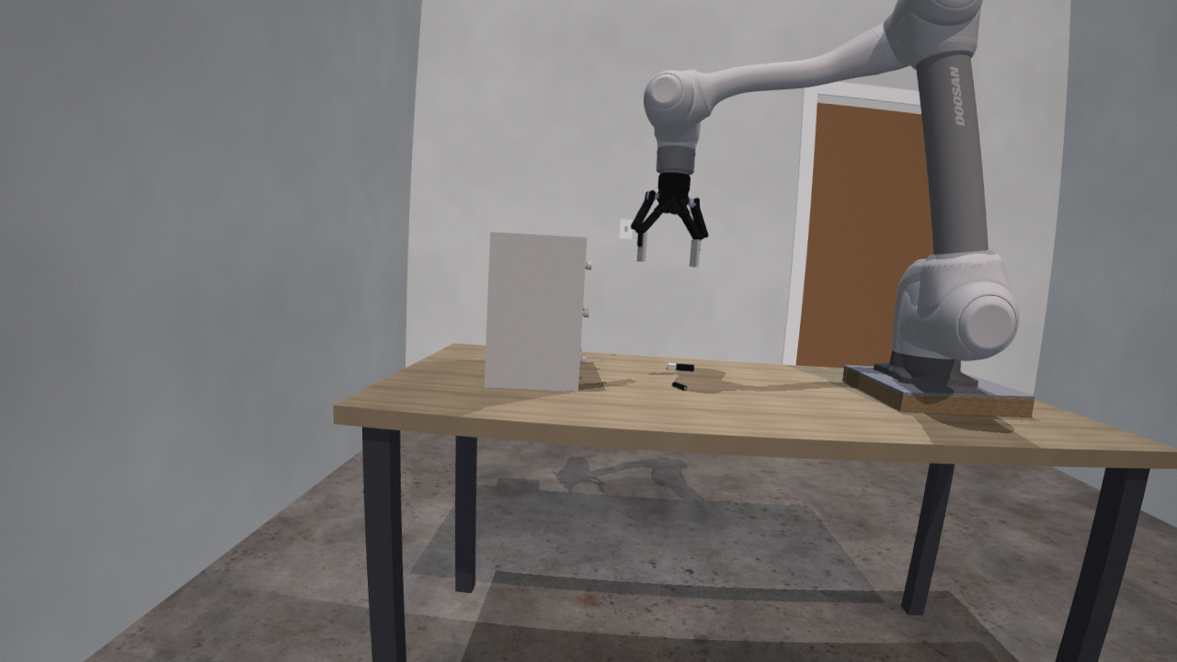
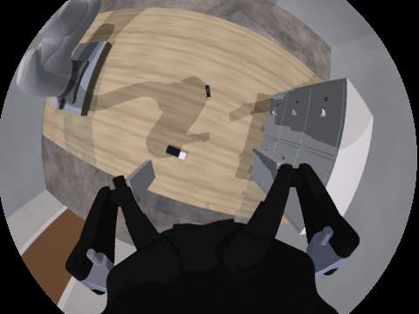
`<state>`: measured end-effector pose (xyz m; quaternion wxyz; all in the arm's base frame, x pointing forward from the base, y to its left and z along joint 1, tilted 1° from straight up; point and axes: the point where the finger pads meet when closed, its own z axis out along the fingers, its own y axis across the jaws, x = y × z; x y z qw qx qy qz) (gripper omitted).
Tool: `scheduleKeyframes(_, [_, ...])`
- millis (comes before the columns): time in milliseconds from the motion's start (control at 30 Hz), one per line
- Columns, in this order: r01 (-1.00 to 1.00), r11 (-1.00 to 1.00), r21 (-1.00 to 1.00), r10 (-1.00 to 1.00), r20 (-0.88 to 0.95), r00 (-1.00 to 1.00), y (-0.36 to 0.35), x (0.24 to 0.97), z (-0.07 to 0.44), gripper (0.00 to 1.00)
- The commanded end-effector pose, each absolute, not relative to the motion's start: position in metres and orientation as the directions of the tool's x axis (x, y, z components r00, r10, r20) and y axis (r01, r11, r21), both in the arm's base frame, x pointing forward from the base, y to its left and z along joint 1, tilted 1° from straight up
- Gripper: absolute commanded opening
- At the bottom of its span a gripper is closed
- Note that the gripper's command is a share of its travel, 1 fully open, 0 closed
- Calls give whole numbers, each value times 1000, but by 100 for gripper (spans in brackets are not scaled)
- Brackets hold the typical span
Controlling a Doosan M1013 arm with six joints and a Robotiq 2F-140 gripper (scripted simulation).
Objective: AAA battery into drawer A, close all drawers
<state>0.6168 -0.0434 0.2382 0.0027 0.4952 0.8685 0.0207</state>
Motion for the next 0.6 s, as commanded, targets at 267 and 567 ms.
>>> scheduleKeyframes(267, [987,-157,28,987,36,156,-56,599,243,100])
scheduleKeyframes(567, [795,-606,10,794,55,605,-61,591,245,100])
